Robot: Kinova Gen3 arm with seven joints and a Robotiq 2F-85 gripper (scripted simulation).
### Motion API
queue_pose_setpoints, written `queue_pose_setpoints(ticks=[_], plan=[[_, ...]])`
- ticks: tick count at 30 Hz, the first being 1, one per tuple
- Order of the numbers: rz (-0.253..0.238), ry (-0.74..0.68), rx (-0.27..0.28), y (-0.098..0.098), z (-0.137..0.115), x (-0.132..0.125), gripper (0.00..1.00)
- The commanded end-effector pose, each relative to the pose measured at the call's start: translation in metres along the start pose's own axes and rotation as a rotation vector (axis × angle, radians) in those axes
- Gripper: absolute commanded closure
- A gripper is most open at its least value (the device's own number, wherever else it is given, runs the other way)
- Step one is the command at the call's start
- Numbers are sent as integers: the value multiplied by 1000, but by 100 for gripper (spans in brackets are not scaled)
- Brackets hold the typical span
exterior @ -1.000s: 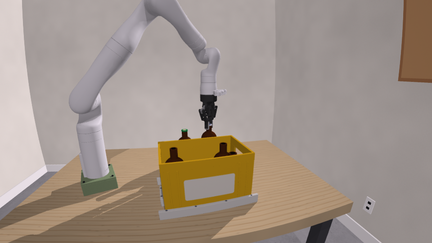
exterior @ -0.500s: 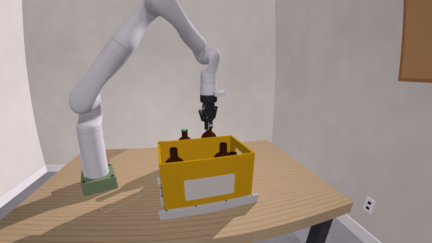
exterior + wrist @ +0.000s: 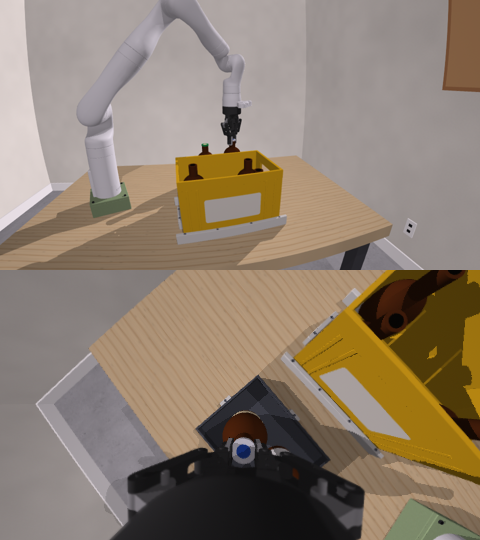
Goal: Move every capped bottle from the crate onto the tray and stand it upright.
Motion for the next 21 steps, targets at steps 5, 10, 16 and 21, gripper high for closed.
queue_pose_setpoints(ticks=[5, 10, 16, 21], plan=[[-1, -1, 3, -1, 0, 0, 100], [1, -2, 5, -3, -1, 0, 100], [2, -3, 7, -5, -1, 1, 100], [-1, -1, 3, -3, 0, 0, 100]])
Point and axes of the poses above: the point where the finger pads meet when closed, its own y axis back along the fingers, its own x axis across the jaws, z = x × y, the point moved 9 cm from there along y, back along the fingers, and after that the axes turned 3 degrees about y, right-handed, at the moved point
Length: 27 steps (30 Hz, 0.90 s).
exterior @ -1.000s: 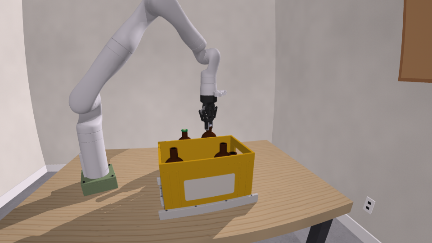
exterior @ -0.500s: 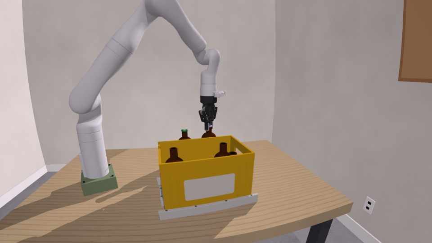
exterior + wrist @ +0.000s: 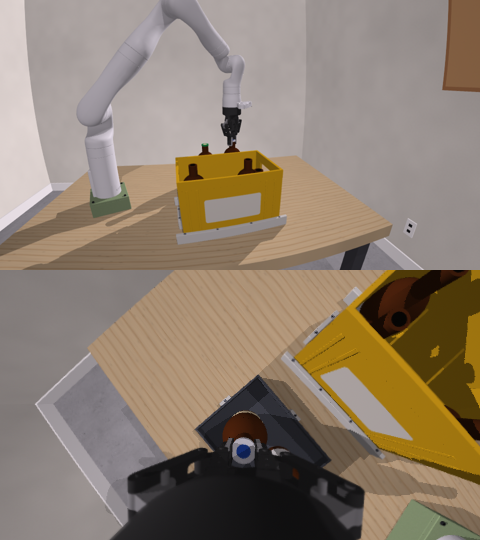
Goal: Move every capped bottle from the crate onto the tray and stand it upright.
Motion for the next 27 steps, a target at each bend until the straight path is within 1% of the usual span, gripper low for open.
queue_pose_setpoints(ticks=[1, 27], plan=[[0, -1, 3, -1, 0, 0, 100], [2, -3, 7, -7, -1, 1, 100]])
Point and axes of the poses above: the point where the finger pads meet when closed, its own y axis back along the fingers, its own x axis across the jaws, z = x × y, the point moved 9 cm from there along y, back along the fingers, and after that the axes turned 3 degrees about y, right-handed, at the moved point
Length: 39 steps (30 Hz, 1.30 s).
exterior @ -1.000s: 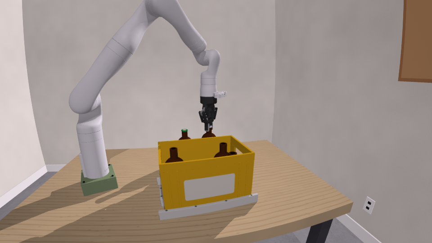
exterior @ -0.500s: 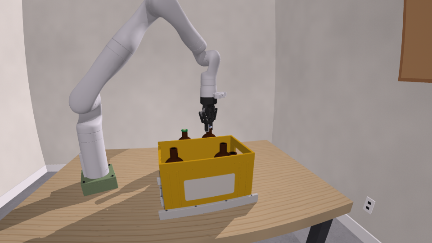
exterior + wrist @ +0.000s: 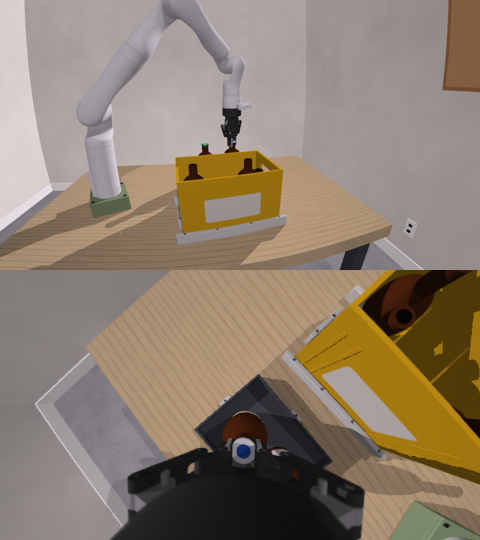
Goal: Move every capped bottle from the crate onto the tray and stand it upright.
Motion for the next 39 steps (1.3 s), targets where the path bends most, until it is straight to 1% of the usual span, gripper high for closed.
queue_pose_setpoints(ticks=[1, 4, 18, 21, 35, 39], plan=[[3, -3, 7, -3, -1, 1, 100], [-1, -1, 2, 0, 0, 0, 100], [3, -3, 7, -4, -2, 2, 100], [-1, -1, 2, -2, -1, 0, 100], [3, -3, 7, -5, -2, 2, 100], [0, -1, 3, -3, -1, 1, 100]])
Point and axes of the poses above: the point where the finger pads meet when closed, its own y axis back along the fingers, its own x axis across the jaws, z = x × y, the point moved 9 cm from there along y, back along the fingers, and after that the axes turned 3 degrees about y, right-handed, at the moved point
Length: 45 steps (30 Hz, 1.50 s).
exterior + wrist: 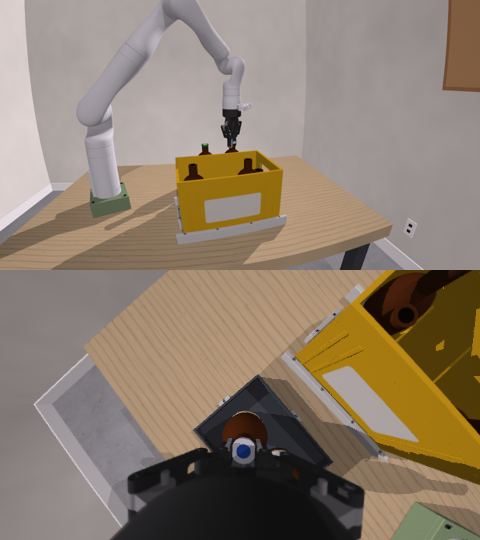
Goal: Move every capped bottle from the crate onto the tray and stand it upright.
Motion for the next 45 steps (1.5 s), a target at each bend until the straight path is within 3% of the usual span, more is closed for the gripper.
queue_pose_setpoints(ticks=[1, 15, 16, 45], plan=[[-1, 0, 3, 0, 0, 0, 100], [2, -2, 7, -2, -2, 1, 100], [-2, 0, 1, 1, 0, 0, 0], [-2, 0, 2, 1, 0, 0, 0]])
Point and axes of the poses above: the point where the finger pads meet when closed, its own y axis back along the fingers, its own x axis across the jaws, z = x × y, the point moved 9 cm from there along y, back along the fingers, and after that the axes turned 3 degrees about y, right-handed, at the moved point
